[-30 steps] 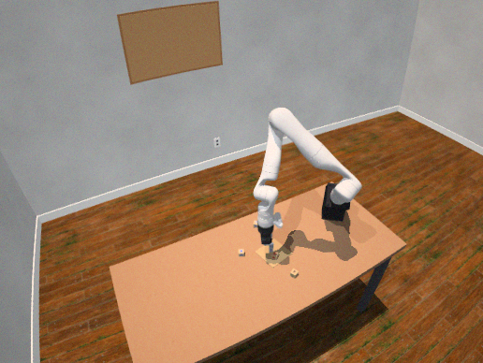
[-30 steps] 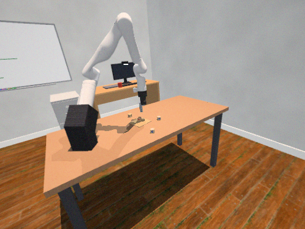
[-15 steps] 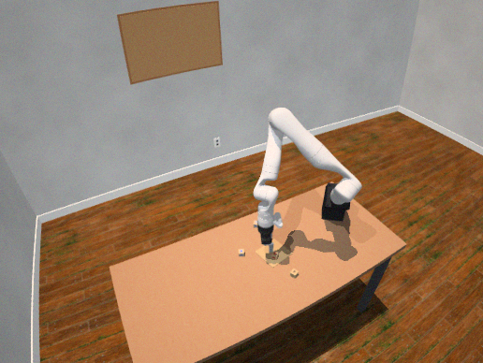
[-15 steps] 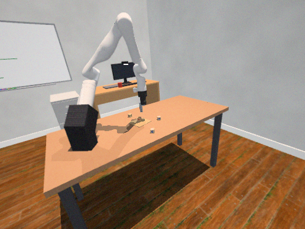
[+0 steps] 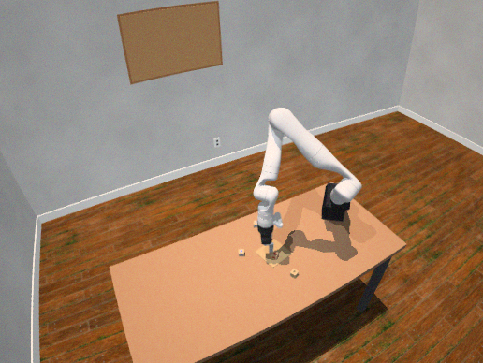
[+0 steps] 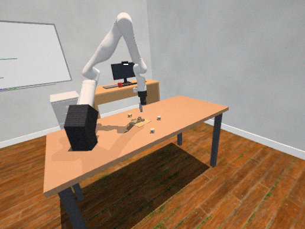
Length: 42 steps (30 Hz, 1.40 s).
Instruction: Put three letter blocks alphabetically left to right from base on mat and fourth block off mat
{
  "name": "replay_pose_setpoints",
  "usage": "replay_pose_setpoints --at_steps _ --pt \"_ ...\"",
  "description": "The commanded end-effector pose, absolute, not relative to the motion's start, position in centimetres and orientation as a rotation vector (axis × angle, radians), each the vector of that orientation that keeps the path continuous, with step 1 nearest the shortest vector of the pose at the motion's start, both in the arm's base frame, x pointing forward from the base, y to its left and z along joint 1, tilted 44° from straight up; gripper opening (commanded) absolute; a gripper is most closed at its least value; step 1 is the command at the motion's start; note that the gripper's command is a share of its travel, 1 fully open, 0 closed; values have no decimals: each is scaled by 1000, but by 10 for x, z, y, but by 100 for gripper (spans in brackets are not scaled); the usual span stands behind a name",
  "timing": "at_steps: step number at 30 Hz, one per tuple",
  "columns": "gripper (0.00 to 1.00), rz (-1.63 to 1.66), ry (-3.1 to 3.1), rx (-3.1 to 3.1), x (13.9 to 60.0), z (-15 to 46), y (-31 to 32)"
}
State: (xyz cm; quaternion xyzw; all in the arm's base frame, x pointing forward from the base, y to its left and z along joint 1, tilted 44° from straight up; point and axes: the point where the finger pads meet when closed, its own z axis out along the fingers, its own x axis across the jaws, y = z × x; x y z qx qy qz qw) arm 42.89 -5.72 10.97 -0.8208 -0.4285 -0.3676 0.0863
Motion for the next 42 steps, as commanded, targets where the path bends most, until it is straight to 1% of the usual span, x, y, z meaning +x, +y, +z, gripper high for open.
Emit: replay_pose_setpoints --at_steps 1,22,23,29,30,37,38,42 --pt "100 -1098 -1279 -2448 430 110 -60" --pt "100 -1107 -1276 -2446 437 111 -65" --pt "100 -1117 -1278 -2447 444 113 -71" --pt "100 -1111 -1274 -2445 442 112 -69" --pt "100 -1123 -1277 -2446 450 114 -75" --pt "100 -1117 -1272 -2444 447 113 -73" --pt "100 -1129 -1275 -2444 457 115 -80" --pt "100 -1123 -1270 -2442 454 113 -78"
